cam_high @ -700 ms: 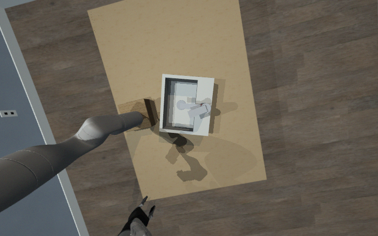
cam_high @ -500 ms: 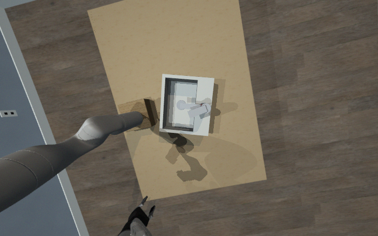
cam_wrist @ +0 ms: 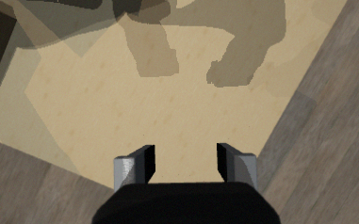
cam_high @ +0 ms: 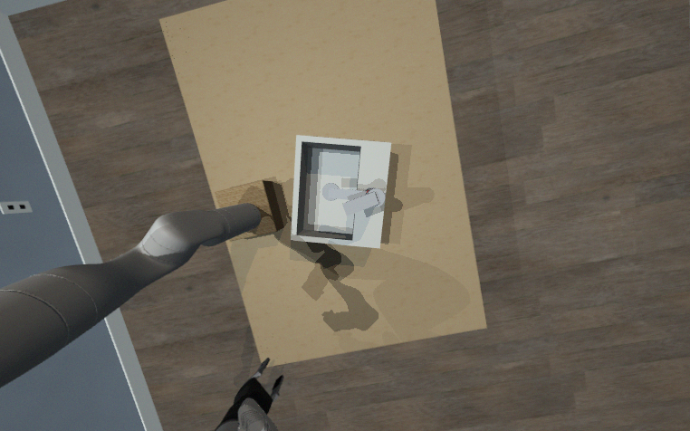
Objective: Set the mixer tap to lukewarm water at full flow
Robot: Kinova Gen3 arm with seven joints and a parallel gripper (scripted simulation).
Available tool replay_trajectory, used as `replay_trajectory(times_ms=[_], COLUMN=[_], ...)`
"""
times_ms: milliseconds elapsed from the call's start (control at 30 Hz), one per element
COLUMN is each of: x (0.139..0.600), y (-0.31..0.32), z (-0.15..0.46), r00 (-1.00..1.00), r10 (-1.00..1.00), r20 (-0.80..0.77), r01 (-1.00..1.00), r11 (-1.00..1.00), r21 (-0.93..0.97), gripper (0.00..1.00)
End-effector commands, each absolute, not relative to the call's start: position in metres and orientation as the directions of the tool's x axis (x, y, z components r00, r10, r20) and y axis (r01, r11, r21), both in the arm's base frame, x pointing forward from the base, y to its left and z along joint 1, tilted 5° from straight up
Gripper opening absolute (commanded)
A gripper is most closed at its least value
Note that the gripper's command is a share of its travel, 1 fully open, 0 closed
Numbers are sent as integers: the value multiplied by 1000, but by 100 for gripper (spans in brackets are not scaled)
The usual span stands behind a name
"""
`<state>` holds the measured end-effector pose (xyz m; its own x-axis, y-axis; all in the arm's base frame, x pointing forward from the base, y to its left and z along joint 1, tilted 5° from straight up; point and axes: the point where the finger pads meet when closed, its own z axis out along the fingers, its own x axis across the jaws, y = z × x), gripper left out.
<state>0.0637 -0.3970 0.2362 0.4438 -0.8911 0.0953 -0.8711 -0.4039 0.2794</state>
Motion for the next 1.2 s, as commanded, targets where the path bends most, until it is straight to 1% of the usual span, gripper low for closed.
replay_trajectory(times_ms=[0, 400, 467, 667, 900, 967, 1167], x=[65, 92, 103, 147, 211, 211, 268], y=[-397, -391, -388, -372, -338, -338, -292], z=[237, 237, 237, 237, 238, 238, 239], r00=[444, 425, 418, 386, 334, 334, 282], r10=[-891, -898, -902, -914, -933, -933, -952], r20=[97, 109, 113, 125, 131, 131, 123], r01=[-871, -885, -890, -909, -935, -935, -955], r11=[-404, -387, -381, -354, -311, -311, -267], r21=[279, 260, 252, 220, 171, 171, 128], gripper=[100, 100, 100, 100, 100, 100, 100])
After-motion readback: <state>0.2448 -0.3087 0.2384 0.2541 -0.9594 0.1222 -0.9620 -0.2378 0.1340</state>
